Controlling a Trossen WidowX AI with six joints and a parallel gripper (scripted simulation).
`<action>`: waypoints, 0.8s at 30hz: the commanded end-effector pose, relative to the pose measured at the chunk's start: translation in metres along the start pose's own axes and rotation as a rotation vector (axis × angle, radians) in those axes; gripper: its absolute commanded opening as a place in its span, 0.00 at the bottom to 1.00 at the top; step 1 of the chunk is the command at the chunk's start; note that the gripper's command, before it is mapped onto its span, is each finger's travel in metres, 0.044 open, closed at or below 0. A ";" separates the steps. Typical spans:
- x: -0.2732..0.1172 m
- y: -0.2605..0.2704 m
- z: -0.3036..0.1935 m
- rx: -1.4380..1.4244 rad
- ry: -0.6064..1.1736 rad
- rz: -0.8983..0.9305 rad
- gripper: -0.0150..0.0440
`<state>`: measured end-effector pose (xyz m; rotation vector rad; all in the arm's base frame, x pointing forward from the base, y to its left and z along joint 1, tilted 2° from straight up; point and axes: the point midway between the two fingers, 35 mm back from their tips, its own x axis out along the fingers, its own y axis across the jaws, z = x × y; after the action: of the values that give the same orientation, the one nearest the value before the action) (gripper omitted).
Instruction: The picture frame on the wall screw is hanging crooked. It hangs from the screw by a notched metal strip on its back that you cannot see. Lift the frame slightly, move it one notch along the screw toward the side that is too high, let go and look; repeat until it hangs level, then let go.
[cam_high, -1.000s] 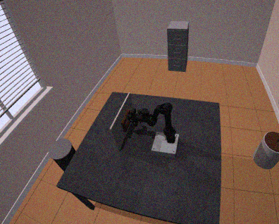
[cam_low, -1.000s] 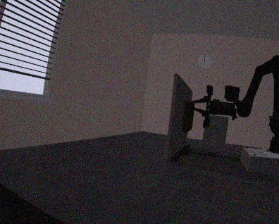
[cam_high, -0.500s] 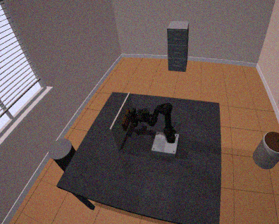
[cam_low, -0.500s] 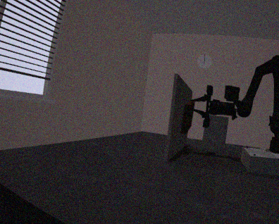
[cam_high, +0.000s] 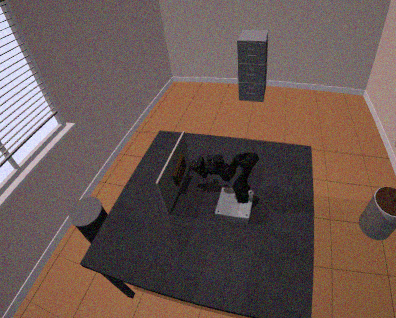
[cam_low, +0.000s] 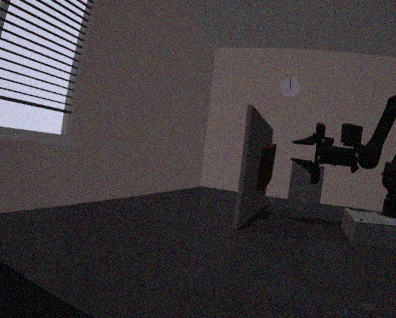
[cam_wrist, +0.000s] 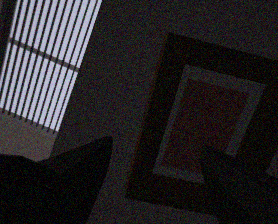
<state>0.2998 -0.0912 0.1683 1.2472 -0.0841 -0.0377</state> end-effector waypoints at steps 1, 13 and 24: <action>-0.026 -0.004 -0.006 -0.129 0.006 0.001 0.69; -0.050 0.018 0.013 -0.094 0.004 -0.002 0.69; -0.098 0.036 0.007 -0.118 0.007 -0.003 0.69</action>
<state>0.2145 -0.0864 0.1968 1.1483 -0.0704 -0.0467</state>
